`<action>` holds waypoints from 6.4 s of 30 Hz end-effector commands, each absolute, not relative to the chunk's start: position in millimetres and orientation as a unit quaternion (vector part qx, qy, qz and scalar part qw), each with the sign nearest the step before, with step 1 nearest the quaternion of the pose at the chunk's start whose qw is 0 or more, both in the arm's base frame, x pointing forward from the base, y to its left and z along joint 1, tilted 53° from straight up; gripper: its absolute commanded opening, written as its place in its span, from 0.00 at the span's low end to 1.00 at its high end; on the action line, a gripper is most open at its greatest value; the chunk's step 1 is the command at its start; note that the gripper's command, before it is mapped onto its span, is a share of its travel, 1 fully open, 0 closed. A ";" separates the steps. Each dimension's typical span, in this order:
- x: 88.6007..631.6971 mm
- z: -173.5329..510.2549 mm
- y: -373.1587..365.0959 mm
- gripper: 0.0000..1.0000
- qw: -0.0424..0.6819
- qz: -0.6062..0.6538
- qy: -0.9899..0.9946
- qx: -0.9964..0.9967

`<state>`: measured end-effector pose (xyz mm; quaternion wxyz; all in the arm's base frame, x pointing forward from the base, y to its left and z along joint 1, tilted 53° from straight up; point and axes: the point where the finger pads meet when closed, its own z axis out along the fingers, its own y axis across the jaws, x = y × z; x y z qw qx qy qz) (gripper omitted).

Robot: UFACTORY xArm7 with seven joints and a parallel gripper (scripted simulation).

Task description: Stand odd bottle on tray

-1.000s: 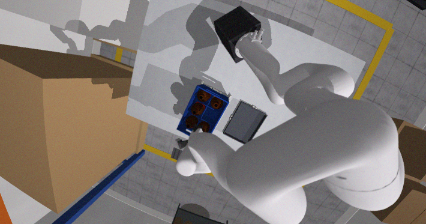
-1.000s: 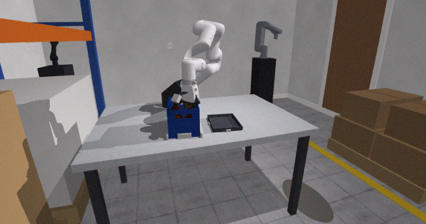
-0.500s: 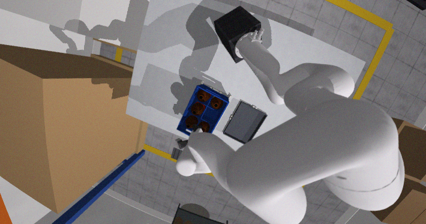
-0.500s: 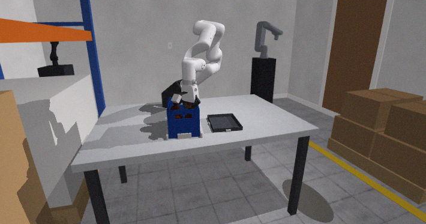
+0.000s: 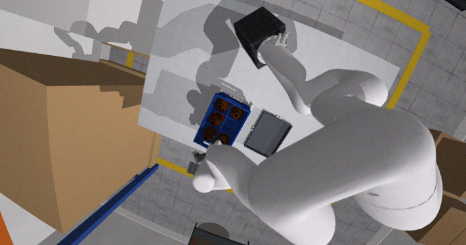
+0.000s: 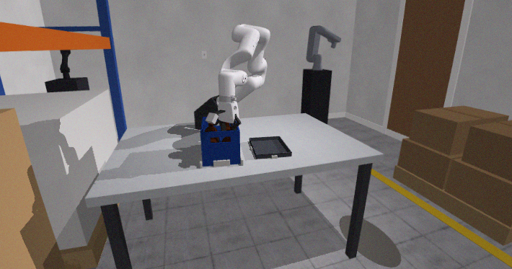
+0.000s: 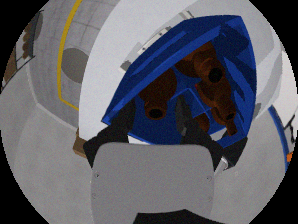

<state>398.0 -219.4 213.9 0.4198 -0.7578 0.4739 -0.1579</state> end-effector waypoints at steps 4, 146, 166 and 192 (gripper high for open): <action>396.9 215.6 -222.0 0.65 0.420 -0.159 0.475 -0.757; 199.7 127.2 -241.0 0.65 0.421 -0.159 0.475 -0.757; 201.3 125.7 -240.0 0.65 0.420 -0.159 0.475 -0.757; 219.4 108.5 -228.1 0.65 0.420 -0.159 0.475 -0.757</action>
